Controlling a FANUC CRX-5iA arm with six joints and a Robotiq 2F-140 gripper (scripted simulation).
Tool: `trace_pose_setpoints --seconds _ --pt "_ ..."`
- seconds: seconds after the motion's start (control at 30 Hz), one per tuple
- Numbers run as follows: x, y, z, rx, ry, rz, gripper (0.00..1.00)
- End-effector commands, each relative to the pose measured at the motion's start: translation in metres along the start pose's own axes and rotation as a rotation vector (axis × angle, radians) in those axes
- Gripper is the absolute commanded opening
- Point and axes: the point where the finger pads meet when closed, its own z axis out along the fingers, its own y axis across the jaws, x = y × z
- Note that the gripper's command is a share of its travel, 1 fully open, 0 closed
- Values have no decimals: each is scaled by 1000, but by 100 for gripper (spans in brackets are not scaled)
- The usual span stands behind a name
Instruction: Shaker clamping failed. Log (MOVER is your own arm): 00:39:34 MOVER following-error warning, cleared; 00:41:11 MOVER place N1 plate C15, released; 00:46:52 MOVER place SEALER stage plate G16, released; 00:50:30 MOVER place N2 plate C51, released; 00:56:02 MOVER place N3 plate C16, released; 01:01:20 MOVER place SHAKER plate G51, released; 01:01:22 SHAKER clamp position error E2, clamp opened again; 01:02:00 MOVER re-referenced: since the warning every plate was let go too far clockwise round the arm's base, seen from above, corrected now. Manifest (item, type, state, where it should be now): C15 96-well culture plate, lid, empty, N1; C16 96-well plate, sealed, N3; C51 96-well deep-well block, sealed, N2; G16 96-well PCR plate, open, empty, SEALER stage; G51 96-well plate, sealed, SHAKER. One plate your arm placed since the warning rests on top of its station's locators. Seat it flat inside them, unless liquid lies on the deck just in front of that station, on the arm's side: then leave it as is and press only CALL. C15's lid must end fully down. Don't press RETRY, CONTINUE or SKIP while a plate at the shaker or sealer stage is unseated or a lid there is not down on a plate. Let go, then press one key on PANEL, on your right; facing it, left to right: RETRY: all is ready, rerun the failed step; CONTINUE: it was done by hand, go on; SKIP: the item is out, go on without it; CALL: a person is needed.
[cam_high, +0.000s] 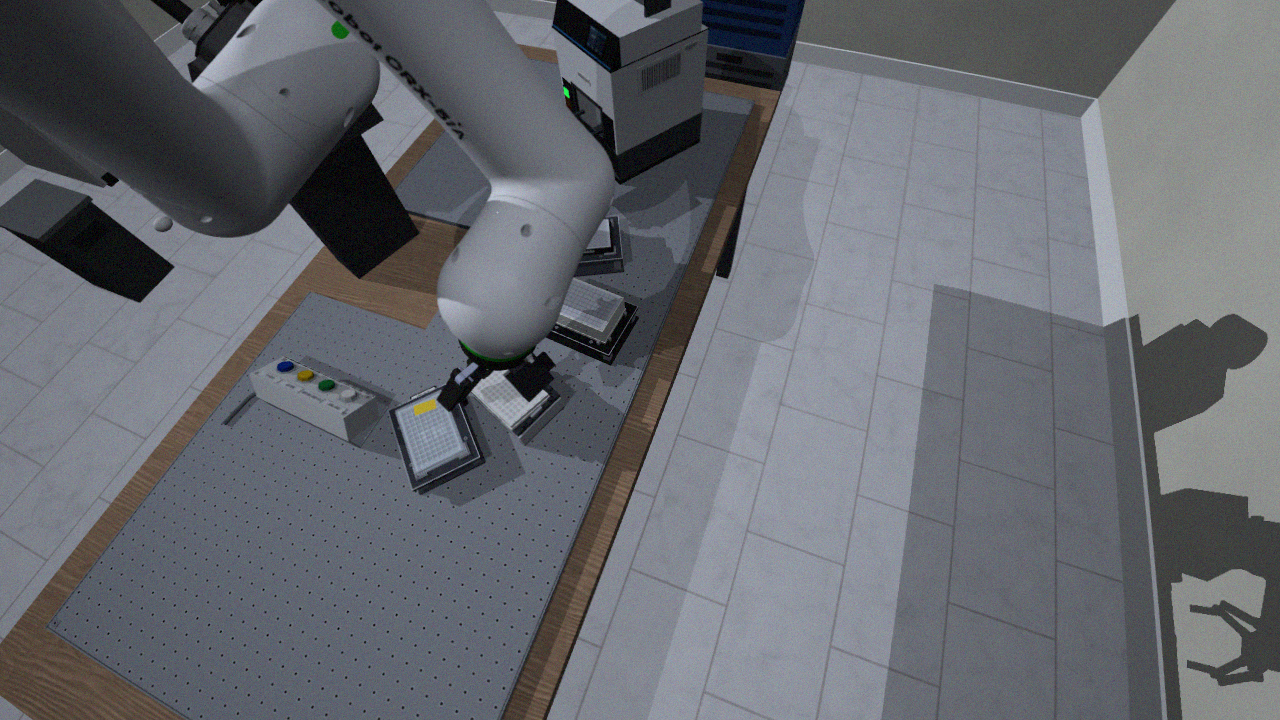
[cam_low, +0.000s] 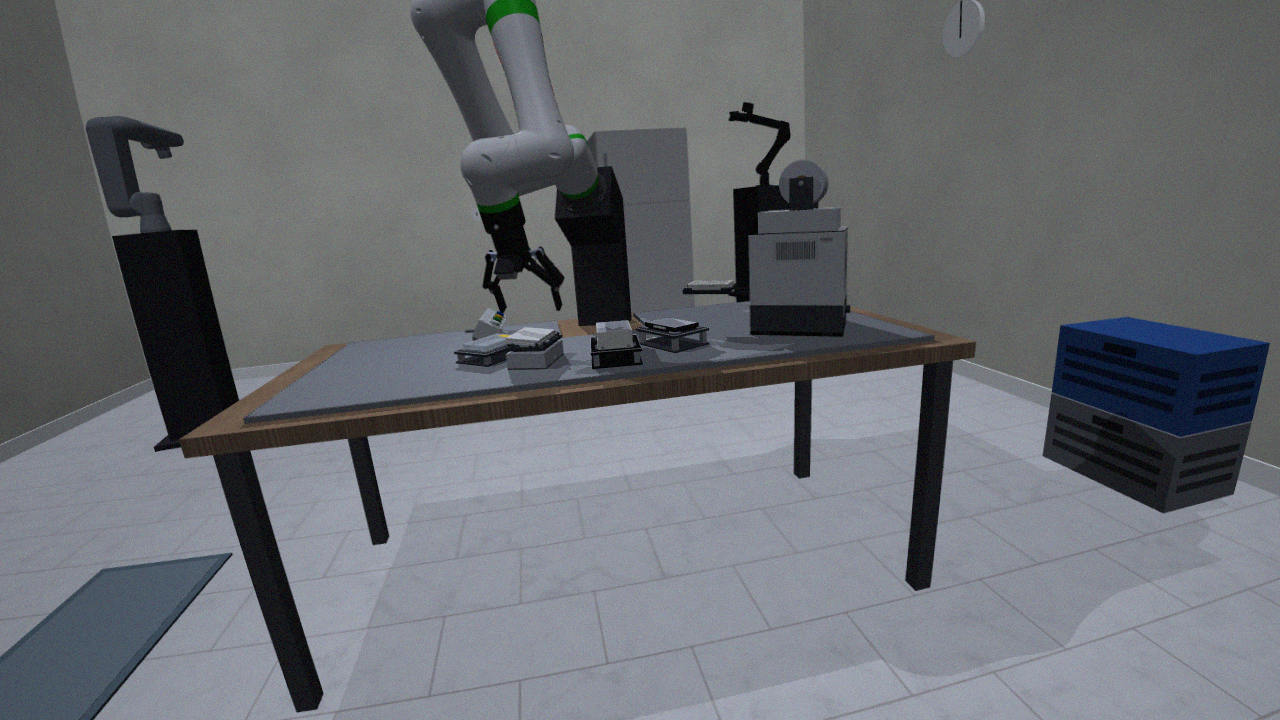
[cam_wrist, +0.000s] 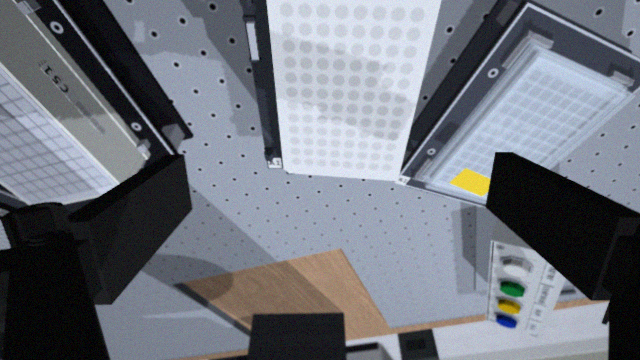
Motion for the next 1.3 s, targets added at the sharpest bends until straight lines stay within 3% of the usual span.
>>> trace_pose_setpoints --seconds 0.0,0.53,1.27 --pt "0 0 0 0 1 0 100" --pt "0 0 0 0 1 0 100" --pt "-14 0 -31 0 1 0 100"
